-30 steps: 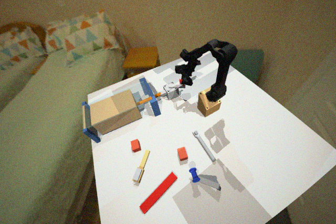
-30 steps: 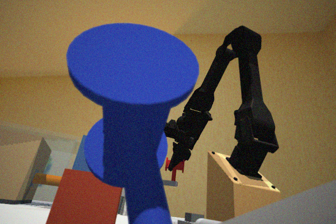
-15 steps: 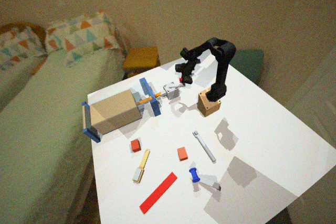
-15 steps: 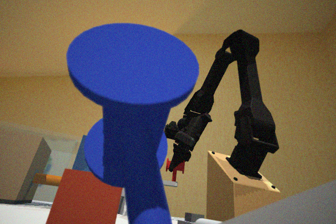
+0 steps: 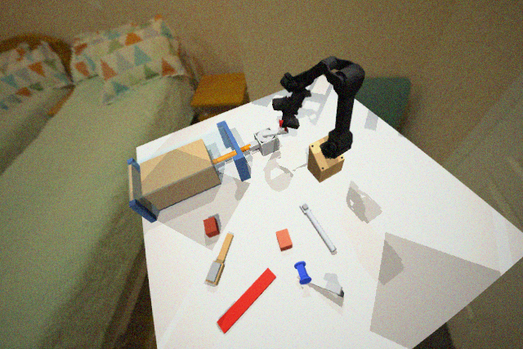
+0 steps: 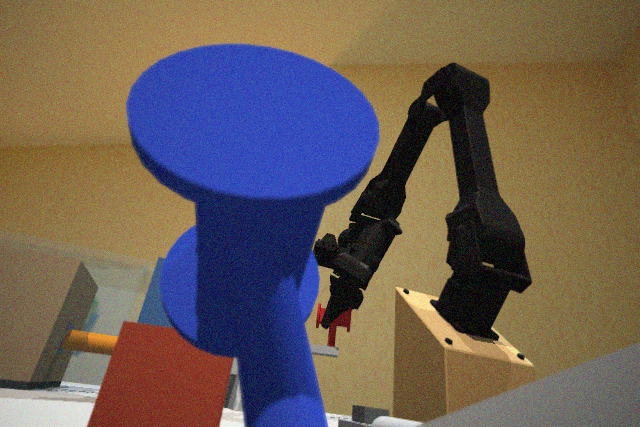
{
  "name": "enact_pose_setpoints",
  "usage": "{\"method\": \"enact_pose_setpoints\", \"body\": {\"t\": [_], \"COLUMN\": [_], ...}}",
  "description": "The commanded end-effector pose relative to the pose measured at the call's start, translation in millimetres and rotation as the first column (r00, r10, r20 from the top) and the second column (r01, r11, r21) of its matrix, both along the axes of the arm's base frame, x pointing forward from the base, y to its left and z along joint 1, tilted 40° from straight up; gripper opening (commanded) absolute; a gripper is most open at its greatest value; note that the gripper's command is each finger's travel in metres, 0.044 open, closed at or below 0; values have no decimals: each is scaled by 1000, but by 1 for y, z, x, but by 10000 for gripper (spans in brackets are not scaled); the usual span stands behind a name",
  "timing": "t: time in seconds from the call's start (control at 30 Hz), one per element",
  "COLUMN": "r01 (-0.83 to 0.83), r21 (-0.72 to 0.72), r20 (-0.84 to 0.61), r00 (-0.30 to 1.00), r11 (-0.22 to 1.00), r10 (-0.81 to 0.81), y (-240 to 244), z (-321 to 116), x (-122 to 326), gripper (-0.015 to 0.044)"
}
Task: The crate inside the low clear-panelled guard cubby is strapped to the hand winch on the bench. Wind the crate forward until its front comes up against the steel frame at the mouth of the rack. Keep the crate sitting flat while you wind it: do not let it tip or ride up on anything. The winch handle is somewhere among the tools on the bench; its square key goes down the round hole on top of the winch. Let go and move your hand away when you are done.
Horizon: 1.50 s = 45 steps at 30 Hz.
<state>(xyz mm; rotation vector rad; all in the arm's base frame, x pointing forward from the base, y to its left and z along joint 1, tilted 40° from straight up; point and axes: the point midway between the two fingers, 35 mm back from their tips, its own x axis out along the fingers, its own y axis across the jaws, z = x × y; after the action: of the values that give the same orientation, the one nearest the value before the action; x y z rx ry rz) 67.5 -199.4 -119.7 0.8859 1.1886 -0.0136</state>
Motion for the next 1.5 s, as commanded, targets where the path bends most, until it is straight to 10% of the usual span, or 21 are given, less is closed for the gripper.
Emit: {"method": "enact_pose_setpoints", "body": {"t": [0.0,1.47], "r01": [-11,-11], "r21": [-20,-25], "r20": [-15,-14], "r00": [1000,1000], "r11": [1000,1000], "r10": [11,11], "y": [-9,-58], "z": [-10,-47], "x": [-5,-1], "gripper": [0,0]}}
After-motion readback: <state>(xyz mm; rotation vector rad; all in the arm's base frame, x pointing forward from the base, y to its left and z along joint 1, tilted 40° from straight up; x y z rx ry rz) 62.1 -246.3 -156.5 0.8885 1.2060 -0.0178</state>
